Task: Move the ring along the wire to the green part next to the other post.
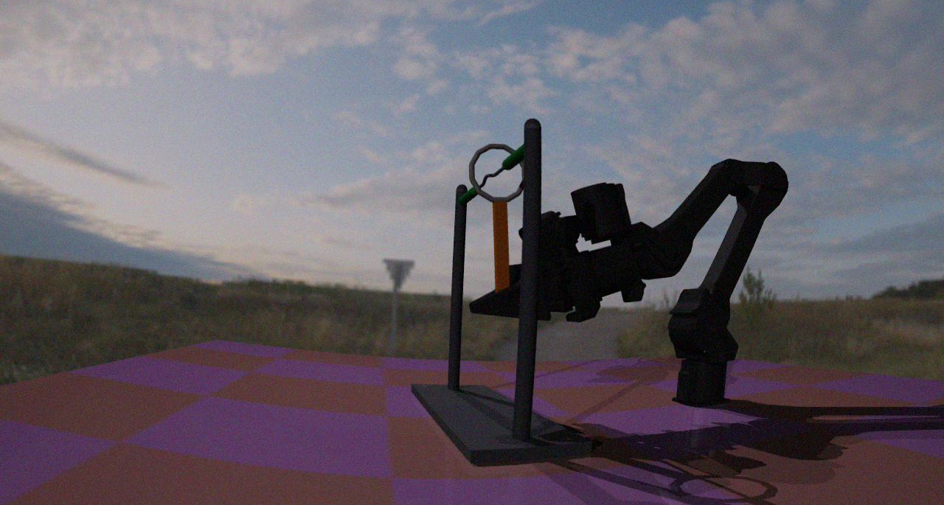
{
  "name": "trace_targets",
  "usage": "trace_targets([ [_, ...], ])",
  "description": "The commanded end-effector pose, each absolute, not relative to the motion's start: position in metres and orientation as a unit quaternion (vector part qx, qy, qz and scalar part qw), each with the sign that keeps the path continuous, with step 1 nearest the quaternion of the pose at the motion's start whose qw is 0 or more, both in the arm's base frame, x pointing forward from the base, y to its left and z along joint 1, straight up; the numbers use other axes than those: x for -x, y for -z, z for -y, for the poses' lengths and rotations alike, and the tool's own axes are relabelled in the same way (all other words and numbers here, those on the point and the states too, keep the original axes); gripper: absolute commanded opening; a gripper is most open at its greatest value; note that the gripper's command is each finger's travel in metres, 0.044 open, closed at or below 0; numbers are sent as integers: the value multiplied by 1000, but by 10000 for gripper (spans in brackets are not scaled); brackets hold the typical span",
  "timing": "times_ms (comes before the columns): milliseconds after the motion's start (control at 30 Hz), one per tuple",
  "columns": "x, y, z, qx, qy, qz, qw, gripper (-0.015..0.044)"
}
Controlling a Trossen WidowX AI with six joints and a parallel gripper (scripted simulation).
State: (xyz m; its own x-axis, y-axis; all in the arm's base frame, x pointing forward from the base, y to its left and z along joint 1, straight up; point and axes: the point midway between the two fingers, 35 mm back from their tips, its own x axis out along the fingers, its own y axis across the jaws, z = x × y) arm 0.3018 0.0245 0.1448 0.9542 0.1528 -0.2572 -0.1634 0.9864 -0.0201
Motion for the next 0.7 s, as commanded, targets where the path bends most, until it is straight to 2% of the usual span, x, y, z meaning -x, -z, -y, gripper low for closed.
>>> trace_targets([
  [0, -301, -146, -29, 13, -76, -128, 989, -150],
  [667, -299, -146, -52, 2, -82, -128, 988, -150],
])
